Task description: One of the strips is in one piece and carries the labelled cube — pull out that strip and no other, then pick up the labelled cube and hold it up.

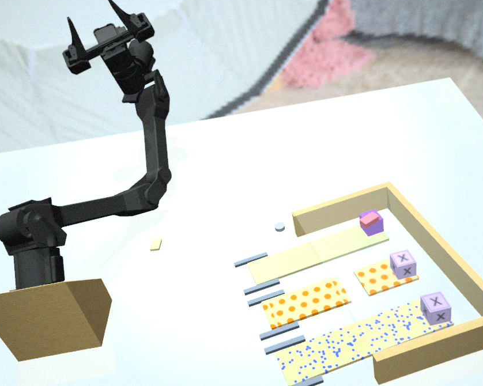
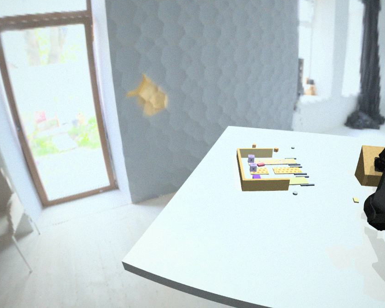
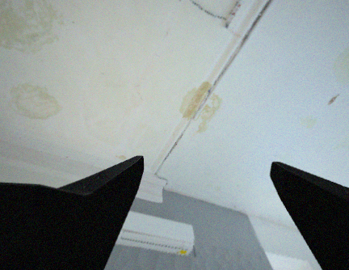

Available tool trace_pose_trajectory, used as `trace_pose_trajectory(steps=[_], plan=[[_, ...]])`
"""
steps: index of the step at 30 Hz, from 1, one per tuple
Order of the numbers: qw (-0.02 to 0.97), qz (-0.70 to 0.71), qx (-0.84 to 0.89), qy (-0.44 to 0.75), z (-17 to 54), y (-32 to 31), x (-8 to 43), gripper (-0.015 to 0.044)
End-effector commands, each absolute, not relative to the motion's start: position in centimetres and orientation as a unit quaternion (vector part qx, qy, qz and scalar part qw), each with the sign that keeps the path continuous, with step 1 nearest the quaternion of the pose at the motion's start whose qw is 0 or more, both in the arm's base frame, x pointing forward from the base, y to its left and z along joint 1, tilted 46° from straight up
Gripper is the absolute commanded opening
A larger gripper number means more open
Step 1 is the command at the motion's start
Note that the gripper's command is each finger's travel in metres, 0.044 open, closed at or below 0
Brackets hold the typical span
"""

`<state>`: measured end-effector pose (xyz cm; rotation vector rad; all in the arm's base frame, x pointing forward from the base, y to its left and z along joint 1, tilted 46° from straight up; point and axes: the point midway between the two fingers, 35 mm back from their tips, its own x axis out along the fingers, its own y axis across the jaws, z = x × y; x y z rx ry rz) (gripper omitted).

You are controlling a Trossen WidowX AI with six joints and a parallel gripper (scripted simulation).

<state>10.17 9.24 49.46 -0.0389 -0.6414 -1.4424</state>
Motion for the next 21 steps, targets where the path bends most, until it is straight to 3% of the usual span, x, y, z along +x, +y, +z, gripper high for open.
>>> trace_pose_trajectory(steps=[1,13,21], plan=[[0.704,-0.649,-0.015,-0.287,49.4,9.1,10.1,0.04],[0.77,-0.596,0.109,-0.201,49.5,-3.3,5.8,0.04],[0.849,-0.48,0.197,-0.103,46.5,-14.8,7.8,0.04]])
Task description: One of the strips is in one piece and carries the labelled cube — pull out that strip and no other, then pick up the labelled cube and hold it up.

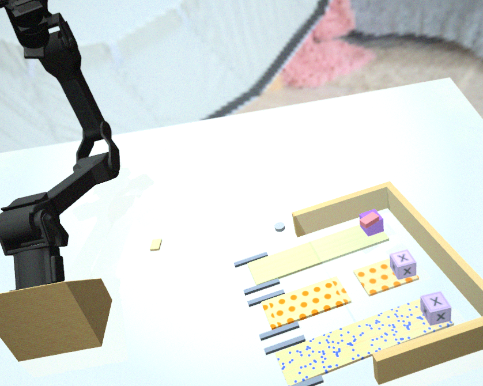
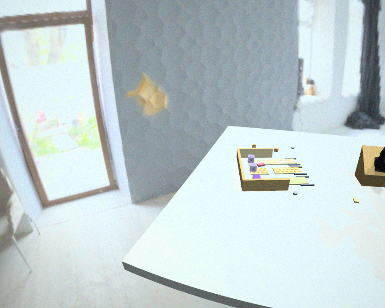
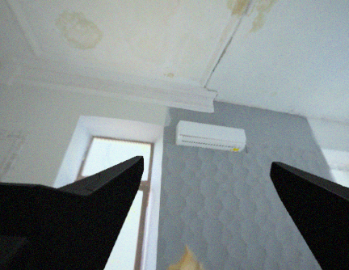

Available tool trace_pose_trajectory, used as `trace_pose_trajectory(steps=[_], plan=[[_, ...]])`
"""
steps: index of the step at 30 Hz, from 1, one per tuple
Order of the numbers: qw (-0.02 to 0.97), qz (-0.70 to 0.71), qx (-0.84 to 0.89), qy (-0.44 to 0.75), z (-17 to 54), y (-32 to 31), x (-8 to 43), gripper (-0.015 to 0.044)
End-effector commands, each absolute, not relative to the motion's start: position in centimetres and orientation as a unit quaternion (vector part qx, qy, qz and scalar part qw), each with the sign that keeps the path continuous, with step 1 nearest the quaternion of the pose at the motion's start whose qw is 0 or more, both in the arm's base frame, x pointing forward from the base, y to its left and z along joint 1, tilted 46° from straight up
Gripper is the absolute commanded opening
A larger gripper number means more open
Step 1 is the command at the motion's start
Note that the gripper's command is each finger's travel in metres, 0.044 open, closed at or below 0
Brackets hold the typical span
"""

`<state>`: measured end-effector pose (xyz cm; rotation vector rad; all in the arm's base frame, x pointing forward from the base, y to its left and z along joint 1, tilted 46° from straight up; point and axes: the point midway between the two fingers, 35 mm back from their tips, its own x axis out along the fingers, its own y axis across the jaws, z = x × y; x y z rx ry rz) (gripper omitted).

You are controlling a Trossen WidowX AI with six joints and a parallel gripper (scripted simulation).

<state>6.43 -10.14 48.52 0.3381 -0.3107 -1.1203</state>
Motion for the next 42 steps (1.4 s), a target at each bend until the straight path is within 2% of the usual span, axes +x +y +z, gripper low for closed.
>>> trace_pose_trajectory(steps=[1,7,12,18,24,33,42], plan=[[0.857,-0.463,0.206,-0.09,45.8,-16.0,8.5,0.04],[0.898,-0.358,0.257,-0.012,40.3,-21.7,13.7,0.04],[0.918,-0.263,0.29,0.054,34.3,-23.7,19.2,0.04],[0.926,-0.146,0.321,0.132,26.2,-22.5,25.6,0.04],[0.915,-0.03,0.344,0.208,17.9,-17.9,30.2,0.04],[0.874,0.117,0.362,0.303,7.8,-8.5,32.0,0.04],[0.873,0.12,0.362,0.304,7.7,-8.3,32.0,0.04]])
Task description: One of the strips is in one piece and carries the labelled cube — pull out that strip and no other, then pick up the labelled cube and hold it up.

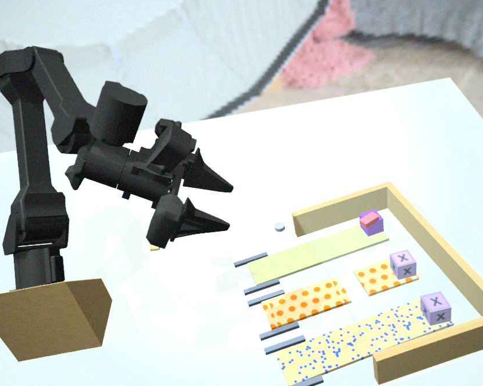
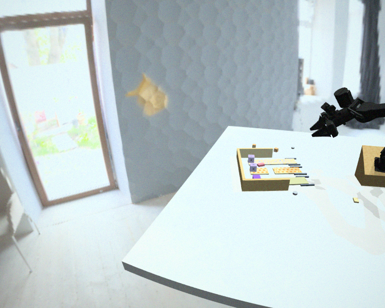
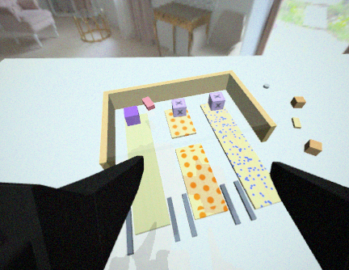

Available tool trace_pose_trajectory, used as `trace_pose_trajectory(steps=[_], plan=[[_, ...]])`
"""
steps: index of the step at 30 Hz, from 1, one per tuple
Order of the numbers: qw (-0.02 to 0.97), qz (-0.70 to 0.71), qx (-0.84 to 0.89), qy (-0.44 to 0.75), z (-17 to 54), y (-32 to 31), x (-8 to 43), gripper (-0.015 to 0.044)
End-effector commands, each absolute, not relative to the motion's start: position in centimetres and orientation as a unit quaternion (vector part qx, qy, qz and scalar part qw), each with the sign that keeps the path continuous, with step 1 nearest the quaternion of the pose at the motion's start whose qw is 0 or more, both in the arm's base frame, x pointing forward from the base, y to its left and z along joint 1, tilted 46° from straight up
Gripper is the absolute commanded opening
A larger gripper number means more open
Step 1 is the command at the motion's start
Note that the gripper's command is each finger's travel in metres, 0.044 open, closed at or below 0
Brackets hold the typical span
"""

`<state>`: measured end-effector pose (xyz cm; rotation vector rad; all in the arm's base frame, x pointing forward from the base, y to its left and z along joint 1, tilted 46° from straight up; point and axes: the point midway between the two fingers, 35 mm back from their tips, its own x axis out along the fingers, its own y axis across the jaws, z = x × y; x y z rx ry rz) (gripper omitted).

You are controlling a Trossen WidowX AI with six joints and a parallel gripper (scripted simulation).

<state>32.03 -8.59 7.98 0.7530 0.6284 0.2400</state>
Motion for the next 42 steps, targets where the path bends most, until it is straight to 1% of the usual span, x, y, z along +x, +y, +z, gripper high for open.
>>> trace_pose_trajectory(steps=[1,4,16,24,31,42], plan=[[0.873,0.12,0.362,0.304,7.7,-8.3,32.0,0.04],[0.87,0.123,0.352,0.323,7.1,-8.8,32.9,0.0321],[0.815,0.196,0.259,0.48,0.7,-10.4,38.7,0.0006],[0.75,0.283,0.199,0.564,-4.1,-9.8,40.3,0.0],[0.68,0.371,0.158,0.612,-7.9,-8.6,40.2,0.0],[0.673,0.379,0.155,0.615,-8.6,-8.0,40.6,0.0]])
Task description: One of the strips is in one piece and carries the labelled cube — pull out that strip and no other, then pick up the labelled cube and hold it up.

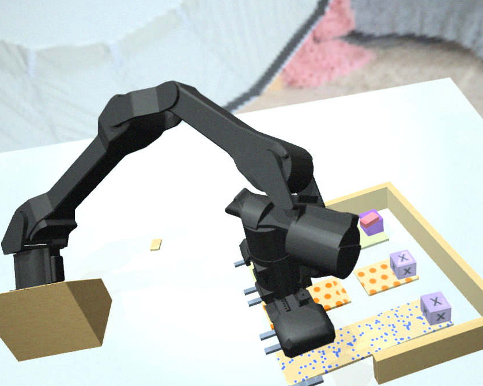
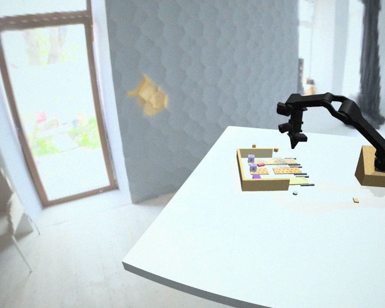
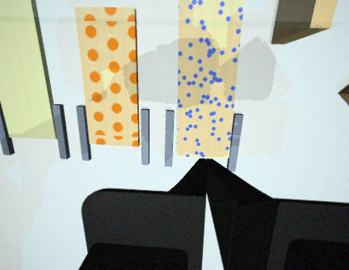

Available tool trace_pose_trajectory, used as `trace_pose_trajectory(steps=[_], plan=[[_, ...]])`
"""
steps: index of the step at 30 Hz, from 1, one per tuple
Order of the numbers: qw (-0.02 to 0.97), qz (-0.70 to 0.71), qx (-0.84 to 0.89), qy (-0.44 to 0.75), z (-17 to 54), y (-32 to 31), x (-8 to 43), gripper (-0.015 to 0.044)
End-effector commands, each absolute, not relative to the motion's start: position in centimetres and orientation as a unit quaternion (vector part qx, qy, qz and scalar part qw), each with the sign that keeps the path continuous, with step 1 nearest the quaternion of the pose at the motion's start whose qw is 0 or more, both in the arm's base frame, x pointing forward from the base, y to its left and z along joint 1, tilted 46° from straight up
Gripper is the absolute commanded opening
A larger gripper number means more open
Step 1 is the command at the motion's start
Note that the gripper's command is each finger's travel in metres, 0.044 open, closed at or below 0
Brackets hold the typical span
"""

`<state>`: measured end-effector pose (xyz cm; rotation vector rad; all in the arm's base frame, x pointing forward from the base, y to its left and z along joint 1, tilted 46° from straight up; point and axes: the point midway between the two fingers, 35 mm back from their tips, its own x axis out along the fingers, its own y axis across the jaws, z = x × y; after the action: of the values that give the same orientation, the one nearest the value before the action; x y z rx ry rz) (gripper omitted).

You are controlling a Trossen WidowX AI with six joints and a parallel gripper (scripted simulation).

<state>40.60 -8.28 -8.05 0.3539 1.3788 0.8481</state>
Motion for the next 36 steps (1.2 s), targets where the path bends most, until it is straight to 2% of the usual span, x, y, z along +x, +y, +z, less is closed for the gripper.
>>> trace_pose_trajectory(steps=[1,36], plan=[[0.673,0.379,0.155,0.615,-8.7,-7.9,40.6,0.0],[0.673,0.38,0.156,0.615,-13.0,-4.0,40.5,0.0]])
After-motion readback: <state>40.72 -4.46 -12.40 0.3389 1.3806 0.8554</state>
